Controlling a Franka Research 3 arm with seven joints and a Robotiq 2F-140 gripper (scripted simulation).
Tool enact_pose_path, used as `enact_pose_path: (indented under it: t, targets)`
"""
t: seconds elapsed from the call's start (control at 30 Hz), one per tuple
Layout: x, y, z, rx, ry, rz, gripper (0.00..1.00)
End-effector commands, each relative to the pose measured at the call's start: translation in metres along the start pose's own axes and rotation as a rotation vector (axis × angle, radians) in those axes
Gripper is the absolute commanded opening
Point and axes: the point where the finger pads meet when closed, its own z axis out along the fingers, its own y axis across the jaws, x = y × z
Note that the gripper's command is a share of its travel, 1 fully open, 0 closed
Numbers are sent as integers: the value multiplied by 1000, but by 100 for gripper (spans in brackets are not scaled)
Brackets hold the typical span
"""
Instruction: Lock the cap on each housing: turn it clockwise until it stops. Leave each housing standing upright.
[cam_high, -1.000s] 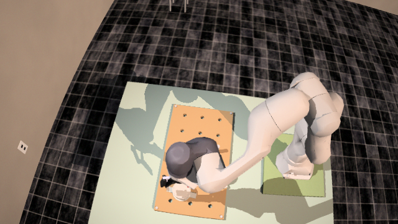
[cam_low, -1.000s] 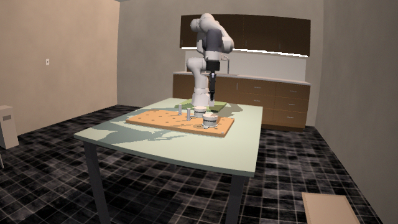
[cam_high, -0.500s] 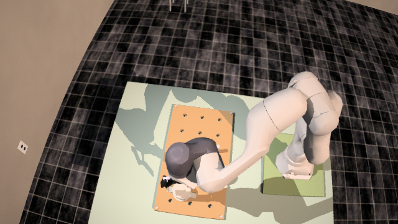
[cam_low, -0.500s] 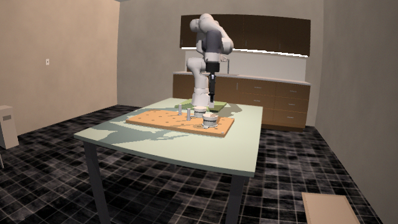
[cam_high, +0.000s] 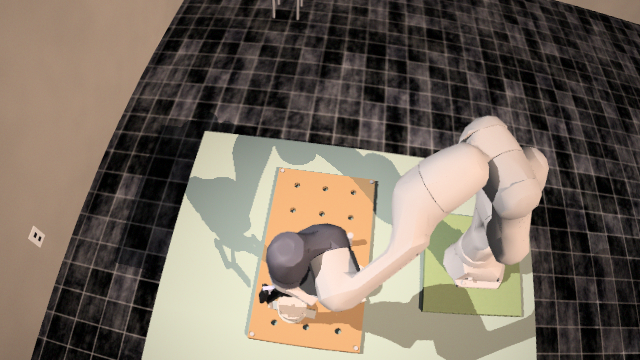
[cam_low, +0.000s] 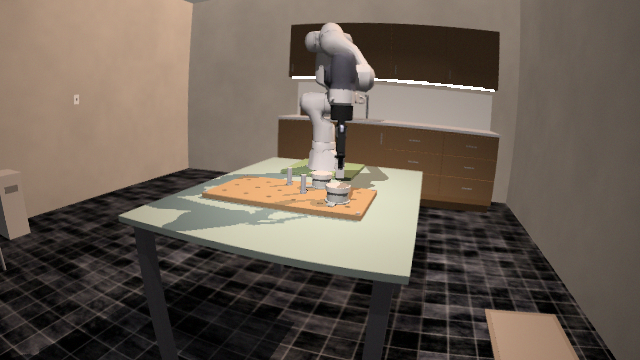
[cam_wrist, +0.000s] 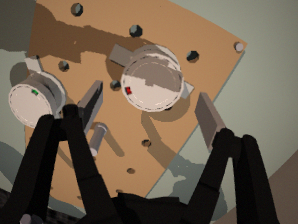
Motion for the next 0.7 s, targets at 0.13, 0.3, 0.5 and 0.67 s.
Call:
enact_pose_path:
  t: [0.13,0.3,0.5,0.67]
  targets:
    - [-1,2,12,-5,-2,-6,78]
    - [-1,2,16,-5,-2,-6,78]
    - [-1,2,24,-5,-2,-6,78]
    - [-1,2,30,-5,-2,-6,78]
